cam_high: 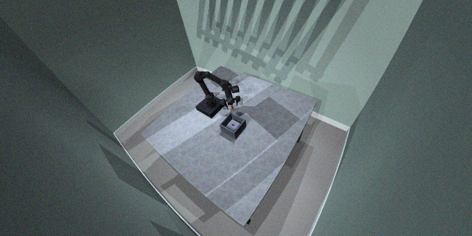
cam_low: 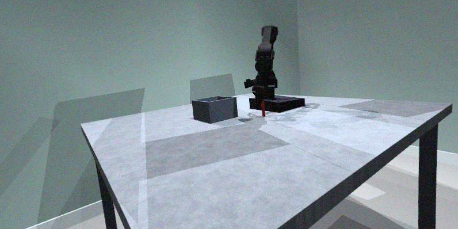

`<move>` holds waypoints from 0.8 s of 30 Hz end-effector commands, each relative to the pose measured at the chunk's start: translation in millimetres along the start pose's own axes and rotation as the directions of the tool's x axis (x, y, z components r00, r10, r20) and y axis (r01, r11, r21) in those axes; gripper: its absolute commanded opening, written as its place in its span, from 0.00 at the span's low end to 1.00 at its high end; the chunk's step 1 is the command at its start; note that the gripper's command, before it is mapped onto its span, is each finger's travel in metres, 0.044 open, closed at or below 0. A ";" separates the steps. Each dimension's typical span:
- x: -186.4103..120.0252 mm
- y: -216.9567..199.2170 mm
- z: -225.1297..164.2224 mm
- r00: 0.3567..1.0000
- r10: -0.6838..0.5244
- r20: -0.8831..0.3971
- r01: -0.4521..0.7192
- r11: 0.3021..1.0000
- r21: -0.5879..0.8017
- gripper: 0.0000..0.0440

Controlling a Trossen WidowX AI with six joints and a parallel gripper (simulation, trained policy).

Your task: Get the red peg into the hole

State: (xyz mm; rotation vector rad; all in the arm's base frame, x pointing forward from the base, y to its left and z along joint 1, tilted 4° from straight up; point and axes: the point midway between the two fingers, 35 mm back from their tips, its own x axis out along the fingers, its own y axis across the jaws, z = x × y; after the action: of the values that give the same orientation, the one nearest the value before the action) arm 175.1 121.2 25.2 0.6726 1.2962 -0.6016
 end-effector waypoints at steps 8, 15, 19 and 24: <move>22.8 -6.1 -10.6 0.999 -0.004 -0.050 0.008 0.996 0.088 0.65; 22.8 -4.8 -13.3 0.994 -0.015 -0.104 0.026 0.994 0.102 0.24; 23.2 -5.1 -12.8 0.991 -0.026 -0.131 0.041 0.993 0.107 0.00; 13.5 4.8 -1.3 0.996 0.001 -0.091 0.007 0.996 0.088 0.00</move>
State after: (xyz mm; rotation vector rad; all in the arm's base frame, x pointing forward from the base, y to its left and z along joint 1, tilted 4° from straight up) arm 170.6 124.7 3.4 0.7841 1.3879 -0.6647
